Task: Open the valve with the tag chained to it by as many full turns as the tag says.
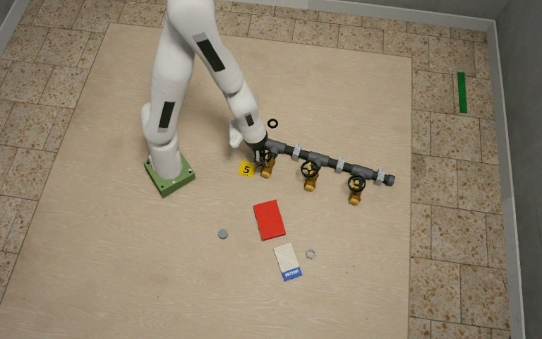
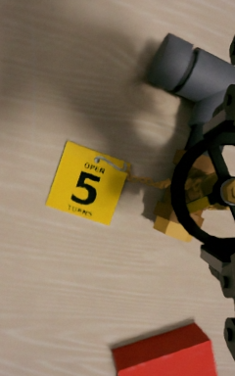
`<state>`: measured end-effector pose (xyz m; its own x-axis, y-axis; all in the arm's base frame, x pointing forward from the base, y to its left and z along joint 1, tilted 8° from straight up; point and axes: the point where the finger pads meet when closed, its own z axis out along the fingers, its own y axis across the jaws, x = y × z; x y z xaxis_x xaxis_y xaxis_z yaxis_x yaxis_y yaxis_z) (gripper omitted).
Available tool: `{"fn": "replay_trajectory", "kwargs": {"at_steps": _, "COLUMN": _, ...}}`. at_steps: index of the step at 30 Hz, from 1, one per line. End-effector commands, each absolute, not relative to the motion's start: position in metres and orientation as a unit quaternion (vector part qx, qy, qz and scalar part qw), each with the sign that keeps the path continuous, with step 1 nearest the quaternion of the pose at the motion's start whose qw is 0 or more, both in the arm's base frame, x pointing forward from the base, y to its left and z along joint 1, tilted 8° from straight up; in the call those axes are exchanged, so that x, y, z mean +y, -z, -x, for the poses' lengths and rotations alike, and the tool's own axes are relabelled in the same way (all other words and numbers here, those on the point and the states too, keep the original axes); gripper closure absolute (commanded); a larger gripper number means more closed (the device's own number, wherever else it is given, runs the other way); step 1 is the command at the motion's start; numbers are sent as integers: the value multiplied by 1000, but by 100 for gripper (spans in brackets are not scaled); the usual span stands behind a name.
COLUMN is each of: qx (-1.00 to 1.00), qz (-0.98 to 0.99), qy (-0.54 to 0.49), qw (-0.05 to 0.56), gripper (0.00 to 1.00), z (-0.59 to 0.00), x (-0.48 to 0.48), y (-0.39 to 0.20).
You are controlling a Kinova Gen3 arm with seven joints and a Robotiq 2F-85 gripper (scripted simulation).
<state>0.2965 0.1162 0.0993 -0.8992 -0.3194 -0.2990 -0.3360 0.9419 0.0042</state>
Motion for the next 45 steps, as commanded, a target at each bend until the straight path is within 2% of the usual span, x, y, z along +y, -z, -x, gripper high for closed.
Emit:
{"fn": "replay_trajectory", "kwargs": {"at_steps": 1, "qx": 970, "qz": 190, "qy": -31, "qw": 146, "gripper": 36, "z": -297, "x": 116, "y": -100}}
{"fn": "replay_trajectory", "kwargs": {"at_steps": 13, "qx": 955, "qz": 256, "qy": -21, "qw": 148, "gripper": 36, "z": -297, "x": 116, "y": -100}}
{"fn": "replay_trajectory", "kwargs": {"at_steps": 14, "qx": 955, "qz": 256, "qy": -21, "qw": 148, "gripper": 0, "z": -297, "x": 116, "y": -100}}
{"fn": "replay_trajectory", "kwargs": {"at_steps": 45, "qx": 959, "qz": 241, "qy": -23, "qw": 148, "gripper": 0, "z": -297, "x": 116, "y": -100}}
